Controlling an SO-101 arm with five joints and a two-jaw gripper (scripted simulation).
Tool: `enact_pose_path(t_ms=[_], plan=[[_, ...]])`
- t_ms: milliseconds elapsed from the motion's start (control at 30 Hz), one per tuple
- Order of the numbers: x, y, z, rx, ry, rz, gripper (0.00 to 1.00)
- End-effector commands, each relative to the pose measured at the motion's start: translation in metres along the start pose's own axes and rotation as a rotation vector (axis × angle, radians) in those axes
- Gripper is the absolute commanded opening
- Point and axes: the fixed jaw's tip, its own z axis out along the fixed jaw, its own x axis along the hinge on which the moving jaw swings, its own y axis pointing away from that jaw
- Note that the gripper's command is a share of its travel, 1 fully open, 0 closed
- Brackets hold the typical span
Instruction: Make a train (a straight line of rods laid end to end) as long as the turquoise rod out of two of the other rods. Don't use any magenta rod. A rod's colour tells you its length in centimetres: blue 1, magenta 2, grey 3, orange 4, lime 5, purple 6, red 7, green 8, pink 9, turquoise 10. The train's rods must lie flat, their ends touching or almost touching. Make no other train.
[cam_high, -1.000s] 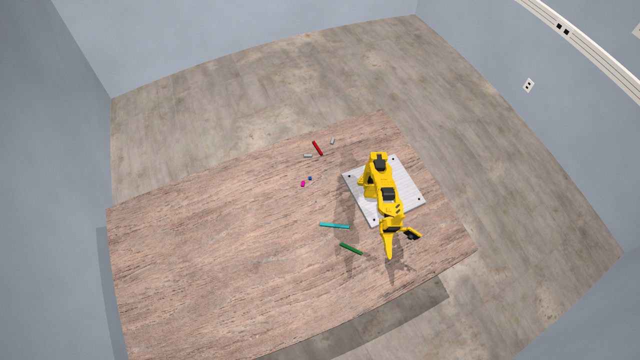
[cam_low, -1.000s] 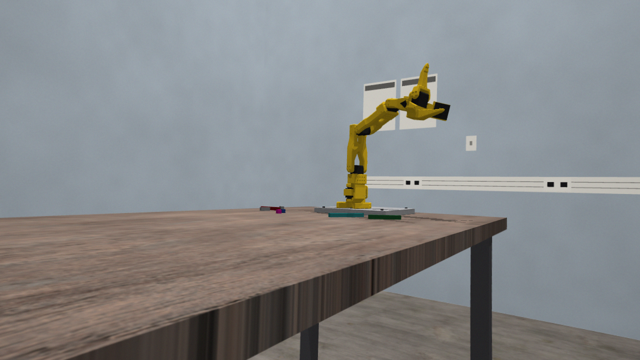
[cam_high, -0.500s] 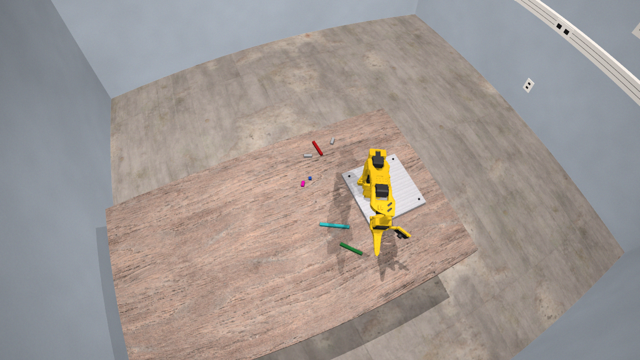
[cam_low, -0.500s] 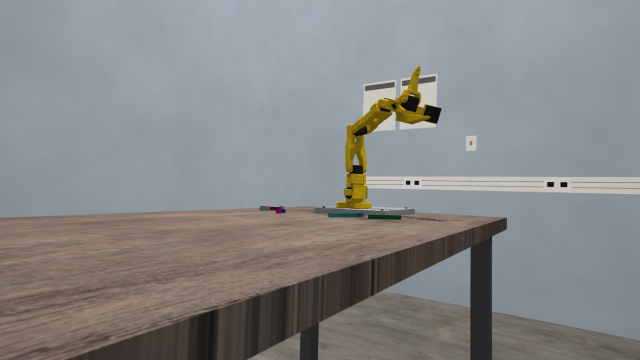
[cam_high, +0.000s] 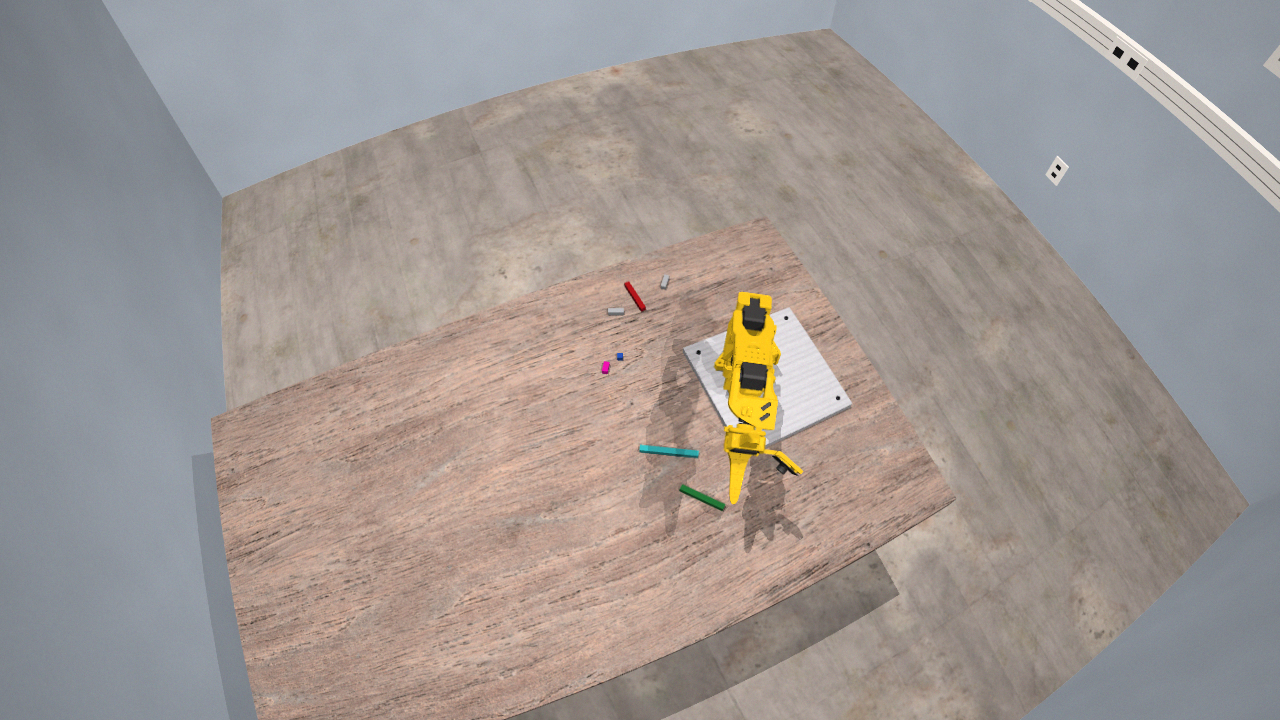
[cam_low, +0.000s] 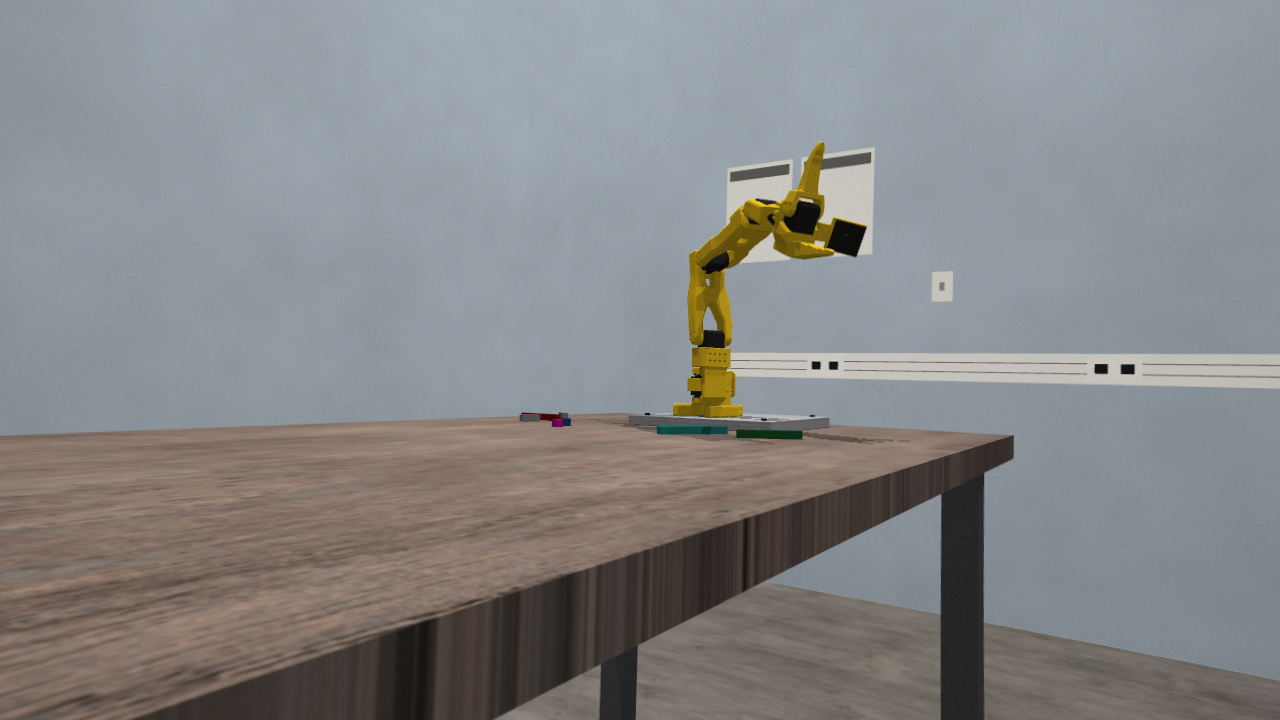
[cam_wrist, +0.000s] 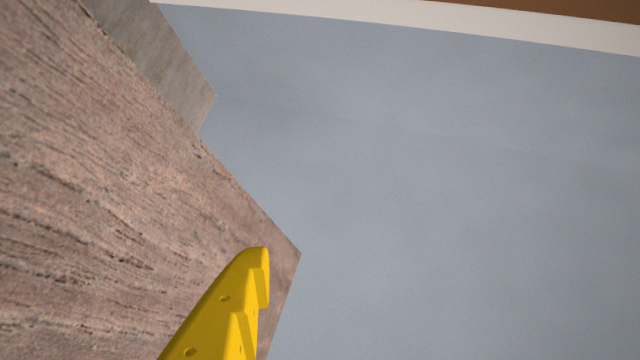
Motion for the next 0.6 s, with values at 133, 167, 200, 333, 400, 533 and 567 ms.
enact_pose_path(t_ms=[133, 167, 200, 333, 400, 533, 567], plan=[[0.008, 0.009, -0.003, -0.041, 0.022, 0.024, 1.0], [0.009, 0.011, -0.004, -0.051, 0.027, 0.028, 1.0], [0.011, 0.013, -0.004, -0.06, 0.031, 0.033, 1.0], [0.016, 0.022, -0.007, -0.096, 0.049, 0.052, 1.0], [0.019, 0.026, -0.008, -0.114, 0.058, 0.062, 1.0], [0.022, 0.03, -0.009, -0.133, 0.067, 0.072, 1.0], [0.02, 0.027, -0.008, -0.12, 0.061, 0.064, 1.0]])
